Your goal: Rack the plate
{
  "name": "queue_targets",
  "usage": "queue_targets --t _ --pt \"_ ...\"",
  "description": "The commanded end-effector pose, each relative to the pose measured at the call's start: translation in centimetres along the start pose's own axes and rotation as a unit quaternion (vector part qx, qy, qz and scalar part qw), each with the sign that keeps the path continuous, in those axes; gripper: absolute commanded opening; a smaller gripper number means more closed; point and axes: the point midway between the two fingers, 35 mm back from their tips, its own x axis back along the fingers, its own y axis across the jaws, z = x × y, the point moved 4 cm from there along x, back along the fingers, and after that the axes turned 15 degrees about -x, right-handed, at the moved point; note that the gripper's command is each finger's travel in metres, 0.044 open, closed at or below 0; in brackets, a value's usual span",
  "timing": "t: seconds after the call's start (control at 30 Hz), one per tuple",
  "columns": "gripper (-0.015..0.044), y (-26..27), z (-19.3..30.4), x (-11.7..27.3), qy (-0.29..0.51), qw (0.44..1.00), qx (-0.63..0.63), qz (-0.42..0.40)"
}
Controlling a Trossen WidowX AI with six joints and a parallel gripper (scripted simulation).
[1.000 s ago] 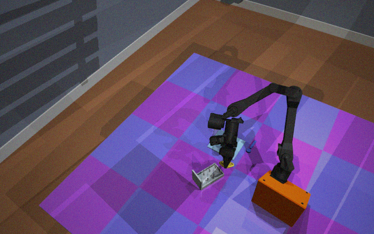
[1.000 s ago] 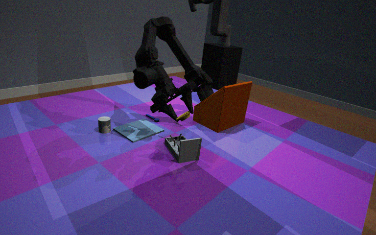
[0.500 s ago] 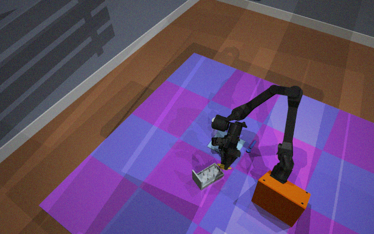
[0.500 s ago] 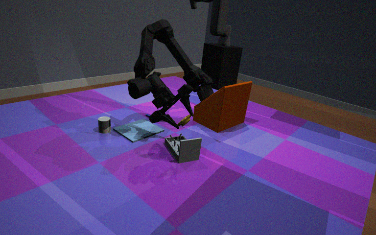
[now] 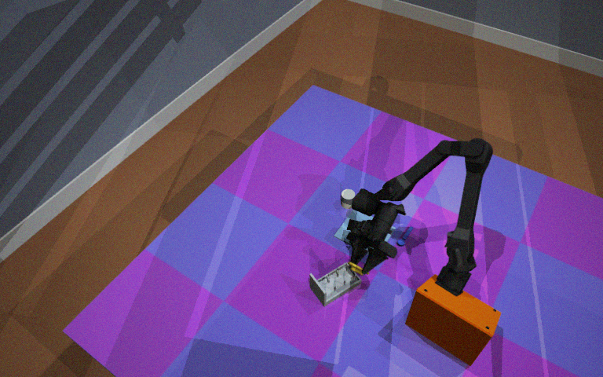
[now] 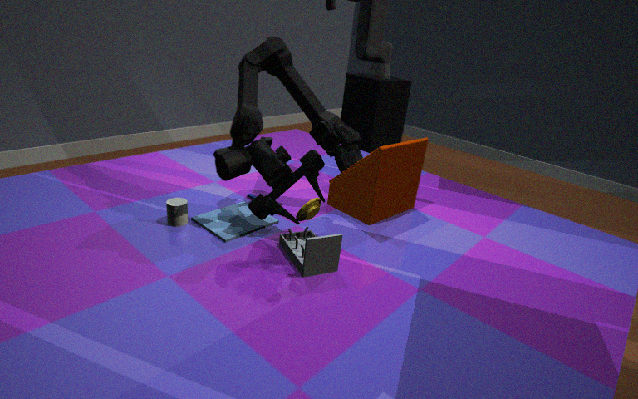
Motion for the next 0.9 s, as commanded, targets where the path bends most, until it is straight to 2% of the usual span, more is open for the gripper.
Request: queue_targets --t 0.0,0.4,0.87 --pt "0.0000 -0.4 0.3 0.2 -0.037 0.998 0.045 -0.007" --pt "0.0000 -1.5 1.3 0.6 -0.131 0.974 0.183 0.005" --pt "0.0000 -2.6 2.6 1.5 -0.239 0.915 0.321 0.056"
